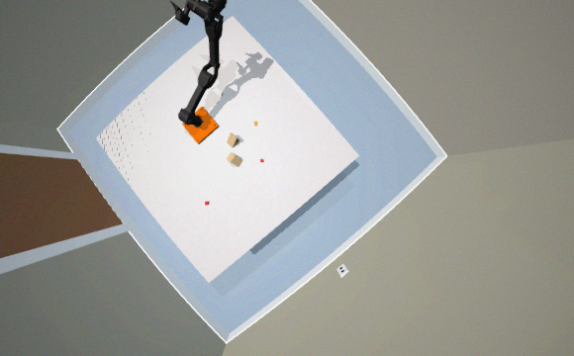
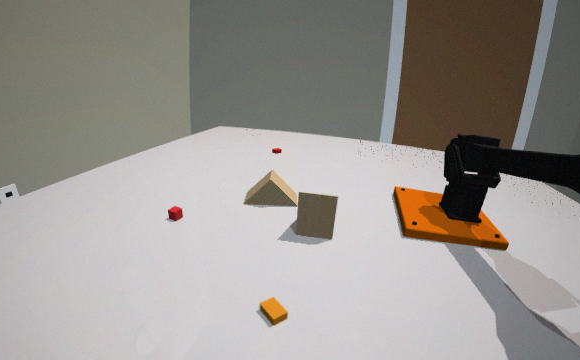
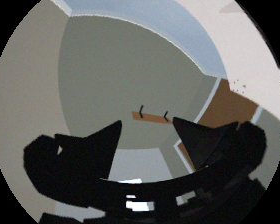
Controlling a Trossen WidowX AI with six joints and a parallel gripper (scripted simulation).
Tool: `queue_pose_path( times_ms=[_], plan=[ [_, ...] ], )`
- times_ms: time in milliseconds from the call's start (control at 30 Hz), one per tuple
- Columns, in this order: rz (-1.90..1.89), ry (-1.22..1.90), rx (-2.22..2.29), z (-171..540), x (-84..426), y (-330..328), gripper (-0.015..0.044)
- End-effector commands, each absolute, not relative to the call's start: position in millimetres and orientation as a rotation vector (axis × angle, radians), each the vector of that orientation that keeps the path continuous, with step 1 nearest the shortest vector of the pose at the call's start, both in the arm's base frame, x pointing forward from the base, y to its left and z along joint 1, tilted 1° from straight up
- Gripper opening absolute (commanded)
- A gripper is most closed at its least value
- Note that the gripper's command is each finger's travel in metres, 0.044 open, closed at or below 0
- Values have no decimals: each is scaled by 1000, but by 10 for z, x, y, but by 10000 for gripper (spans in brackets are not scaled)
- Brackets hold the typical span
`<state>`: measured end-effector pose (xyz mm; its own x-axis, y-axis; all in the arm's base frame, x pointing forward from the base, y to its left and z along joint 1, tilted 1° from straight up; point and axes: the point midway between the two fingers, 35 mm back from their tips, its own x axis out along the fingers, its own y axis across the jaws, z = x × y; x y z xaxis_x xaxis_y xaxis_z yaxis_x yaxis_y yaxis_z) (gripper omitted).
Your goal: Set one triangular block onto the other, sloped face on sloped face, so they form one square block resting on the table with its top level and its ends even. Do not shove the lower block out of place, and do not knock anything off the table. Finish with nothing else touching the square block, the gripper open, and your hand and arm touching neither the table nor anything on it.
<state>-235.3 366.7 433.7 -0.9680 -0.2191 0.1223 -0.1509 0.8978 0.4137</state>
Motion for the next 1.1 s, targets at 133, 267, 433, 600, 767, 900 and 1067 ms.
queue_pose_path(
  times_ms=[133, 267, 433, 600, 767, 900, 1067],
  plan=[
    [-703, -2747, 335, 4707, -2484, 3253, 440],
    [-904, -2537, 368, 5127, -2472, 2669, 440],
    [-1098, -2248, 396, 5549, -2329, 1892, 440],
    [-1231, -1938, 409, 5844, -2039, 1093, 440],
    [-1304, -1623, 405, 5995, -1613, 328, 440],
    [-1323, -1373, 391, 6007, -1187, -232, 440],
    [-1294, -1081, 379, 5881, -571, -847, 440]
  ],
)
